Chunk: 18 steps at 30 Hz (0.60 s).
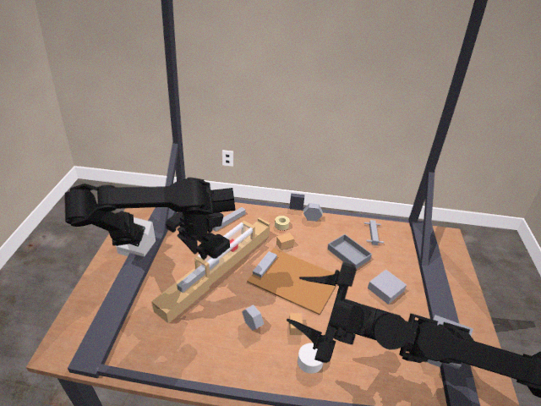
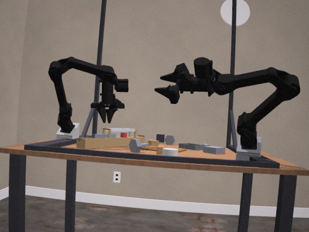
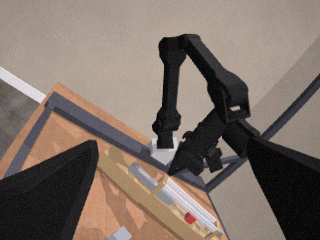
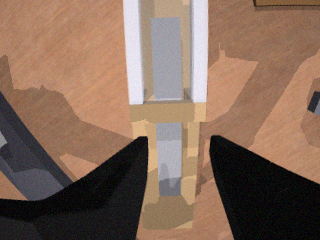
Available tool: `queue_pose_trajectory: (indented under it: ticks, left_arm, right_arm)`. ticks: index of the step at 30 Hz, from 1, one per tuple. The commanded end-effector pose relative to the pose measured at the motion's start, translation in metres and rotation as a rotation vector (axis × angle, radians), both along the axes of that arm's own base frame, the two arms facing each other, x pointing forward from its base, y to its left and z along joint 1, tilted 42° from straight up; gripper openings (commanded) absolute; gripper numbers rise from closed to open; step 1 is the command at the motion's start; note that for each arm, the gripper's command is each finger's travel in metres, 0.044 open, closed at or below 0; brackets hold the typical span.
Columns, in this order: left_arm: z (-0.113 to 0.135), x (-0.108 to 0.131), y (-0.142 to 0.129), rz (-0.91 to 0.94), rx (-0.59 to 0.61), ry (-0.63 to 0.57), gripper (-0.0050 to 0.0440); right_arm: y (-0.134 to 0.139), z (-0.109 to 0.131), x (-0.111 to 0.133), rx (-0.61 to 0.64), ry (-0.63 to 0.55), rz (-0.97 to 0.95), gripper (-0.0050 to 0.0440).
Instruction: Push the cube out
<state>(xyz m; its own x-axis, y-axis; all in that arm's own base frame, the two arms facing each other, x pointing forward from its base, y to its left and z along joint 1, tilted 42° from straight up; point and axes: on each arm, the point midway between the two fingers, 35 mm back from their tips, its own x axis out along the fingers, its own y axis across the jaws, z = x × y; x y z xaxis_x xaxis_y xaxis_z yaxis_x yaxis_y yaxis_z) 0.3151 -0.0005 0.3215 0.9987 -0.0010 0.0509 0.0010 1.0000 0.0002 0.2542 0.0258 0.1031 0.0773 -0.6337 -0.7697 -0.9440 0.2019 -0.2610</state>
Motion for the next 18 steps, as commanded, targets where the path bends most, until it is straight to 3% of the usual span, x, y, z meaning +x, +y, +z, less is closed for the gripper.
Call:
queue_pose_trajectory:
  ticks: [1, 11, 13, 18]
  left_arm:
    - [0.005, -0.001, -0.001, -0.003, -0.004, -0.011, 0.04]
    - [0.005, -0.001, -0.001, -0.003, -0.004, -0.011, 0.04]
    - [0.005, -0.001, -0.001, -0.003, -0.004, -0.011, 0.04]
    - [0.005, -0.001, -0.001, -0.003, -0.004, -0.011, 0.04]
  right_arm:
    - [0.03, -0.011, 0.012, 0.039, -0.036, 0.006, 0.015]
    - [0.131, -0.071, 0.017, 0.132, -0.092, -0.001, 0.015]
    - [0.131, -0.071, 0.017, 0.132, -0.092, -0.001, 0.015]
    - [0.177, -0.104, 0.004, 0.167, -0.103, -0.007, 0.015]
